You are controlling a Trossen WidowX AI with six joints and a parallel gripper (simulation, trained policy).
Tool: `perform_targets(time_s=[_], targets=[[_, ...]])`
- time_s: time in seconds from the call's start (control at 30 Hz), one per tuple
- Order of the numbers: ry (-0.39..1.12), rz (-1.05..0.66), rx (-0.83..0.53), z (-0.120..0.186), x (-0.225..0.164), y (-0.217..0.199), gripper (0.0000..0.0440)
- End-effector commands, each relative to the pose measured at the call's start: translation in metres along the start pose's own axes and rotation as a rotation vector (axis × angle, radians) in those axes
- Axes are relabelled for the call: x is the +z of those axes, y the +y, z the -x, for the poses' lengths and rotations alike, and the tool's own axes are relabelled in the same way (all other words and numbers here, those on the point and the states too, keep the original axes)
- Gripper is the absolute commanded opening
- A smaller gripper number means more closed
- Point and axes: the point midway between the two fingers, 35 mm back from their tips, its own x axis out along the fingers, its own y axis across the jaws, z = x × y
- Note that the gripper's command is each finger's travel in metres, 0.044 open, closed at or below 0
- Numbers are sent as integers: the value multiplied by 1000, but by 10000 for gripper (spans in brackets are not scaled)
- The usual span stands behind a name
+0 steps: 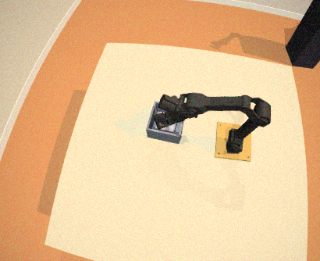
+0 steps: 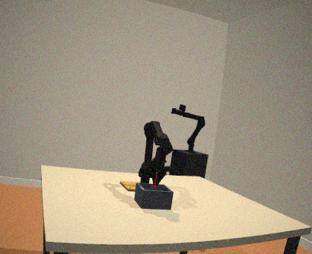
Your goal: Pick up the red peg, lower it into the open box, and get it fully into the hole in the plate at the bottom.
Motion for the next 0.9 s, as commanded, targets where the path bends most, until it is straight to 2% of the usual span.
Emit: perform_targets(time_s=[0.0, 0.2, 0.27, 0.5, 0.63, 0.87], targets=[[15, 0, -3, -8, 3, 1, 9], [43, 10, -28, -24, 3, 0, 0], [51, 18, -38, -29, 3, 0, 10], [76, 63, -67, -40, 5, -1, 158], [93, 87, -89, -41, 4, 0, 166], [104, 147, -102, -34, 8, 9, 151]])
